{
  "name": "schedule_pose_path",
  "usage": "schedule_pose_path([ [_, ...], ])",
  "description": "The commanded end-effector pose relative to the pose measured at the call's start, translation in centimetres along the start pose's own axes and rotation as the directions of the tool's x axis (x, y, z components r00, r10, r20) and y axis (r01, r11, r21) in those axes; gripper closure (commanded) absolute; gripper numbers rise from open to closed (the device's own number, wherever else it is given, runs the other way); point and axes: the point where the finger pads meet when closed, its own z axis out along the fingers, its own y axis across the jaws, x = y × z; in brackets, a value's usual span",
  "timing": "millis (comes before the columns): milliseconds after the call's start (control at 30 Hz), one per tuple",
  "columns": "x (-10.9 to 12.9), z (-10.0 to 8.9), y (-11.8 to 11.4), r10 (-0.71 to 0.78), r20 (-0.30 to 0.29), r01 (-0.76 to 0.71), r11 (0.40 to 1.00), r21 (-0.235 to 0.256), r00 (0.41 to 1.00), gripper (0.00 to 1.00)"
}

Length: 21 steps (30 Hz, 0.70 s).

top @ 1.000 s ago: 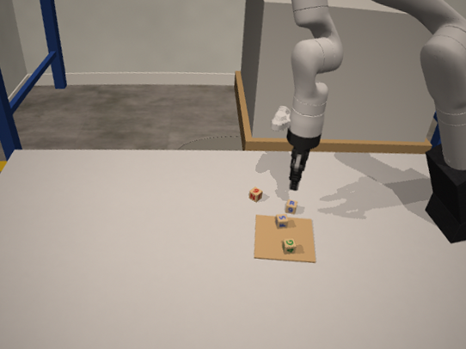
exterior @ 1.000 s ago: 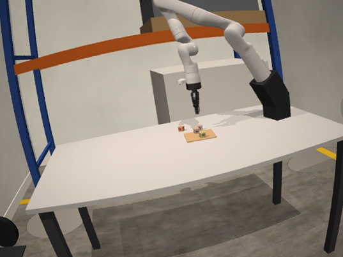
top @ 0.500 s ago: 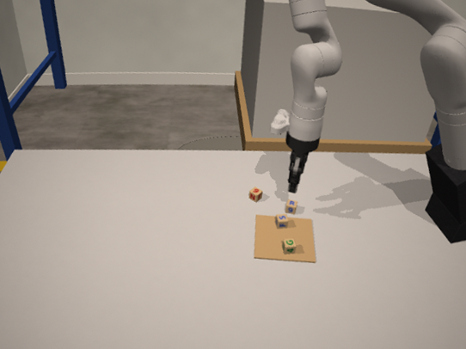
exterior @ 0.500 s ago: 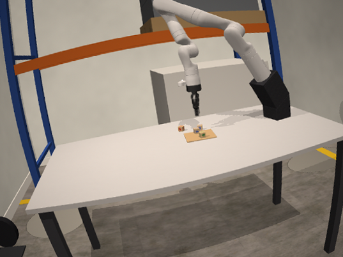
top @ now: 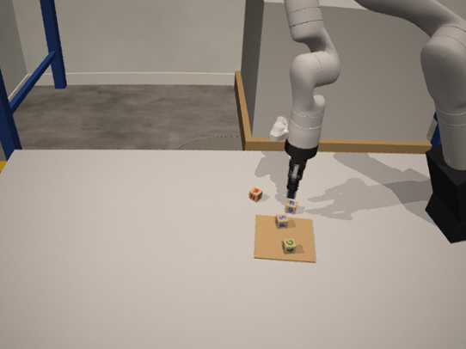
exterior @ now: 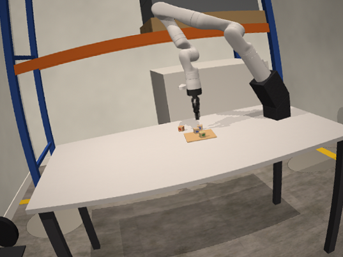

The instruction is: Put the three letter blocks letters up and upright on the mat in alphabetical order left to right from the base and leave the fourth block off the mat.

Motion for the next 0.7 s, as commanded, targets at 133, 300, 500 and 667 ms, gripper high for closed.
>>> schedule_pose_path([
  [133,-0.4,0.9,-0.3,0.001,0.010,-0.001,1.000,0.008,1.000,0.59],
  [300,-0.5,1.6,-0.3,0.001,0.010,-0.001,1.000,0.008,1.000,0.59],
  [500,-0.5,2.1,-0.3,0.001,0.010,-0.001,1.000,0.008,1.000,0.59],
  [667,-0.5,2.2,-0.3,0.001,0.010,-0.001,1.000,0.008,1.000,0.59],
])
